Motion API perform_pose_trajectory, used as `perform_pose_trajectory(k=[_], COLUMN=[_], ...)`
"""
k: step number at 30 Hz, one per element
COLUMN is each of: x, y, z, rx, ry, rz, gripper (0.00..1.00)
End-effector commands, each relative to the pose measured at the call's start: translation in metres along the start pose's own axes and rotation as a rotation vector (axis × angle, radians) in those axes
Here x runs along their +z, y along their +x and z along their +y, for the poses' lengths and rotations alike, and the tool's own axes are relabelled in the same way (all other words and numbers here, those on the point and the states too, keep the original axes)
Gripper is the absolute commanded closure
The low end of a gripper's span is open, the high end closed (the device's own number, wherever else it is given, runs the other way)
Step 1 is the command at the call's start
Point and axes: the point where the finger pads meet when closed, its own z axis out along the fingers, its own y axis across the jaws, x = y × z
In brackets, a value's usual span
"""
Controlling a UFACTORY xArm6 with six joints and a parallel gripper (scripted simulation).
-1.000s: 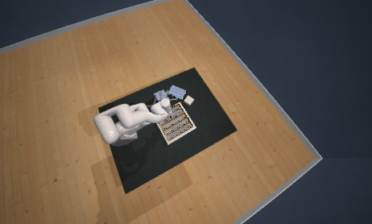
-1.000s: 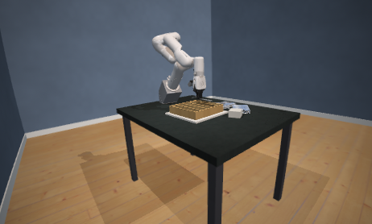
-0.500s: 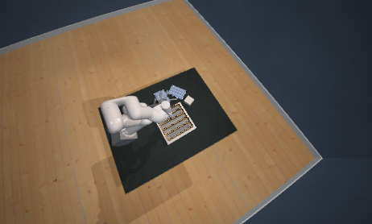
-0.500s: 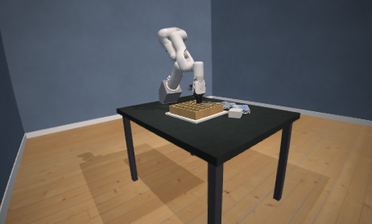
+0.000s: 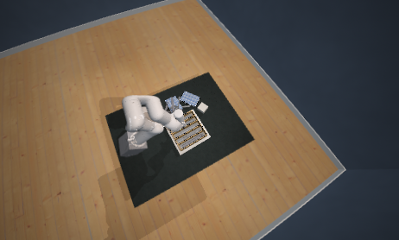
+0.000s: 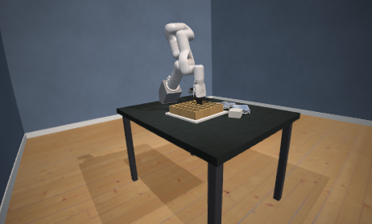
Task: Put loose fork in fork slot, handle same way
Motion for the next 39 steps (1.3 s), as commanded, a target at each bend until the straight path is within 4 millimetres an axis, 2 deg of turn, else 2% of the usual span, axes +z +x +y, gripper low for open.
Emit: perform_pose_trajectory(k=[1,35,36,39], x=[0.0102,0.0131,0.0131,0.0131], y=[-0.0052,-0.0051,-0.0051,-0.0051], z=[-0.0005,-0.0005,-0.0005,-0.0005], rx=[0.0,0.0,0.0,0.0], ry=[0.005,0.005,0.005,0.005], rz=[-0.004,-0.004,-0.004,-0.004], gripper=[0.97,0.97,0.76,0.76])
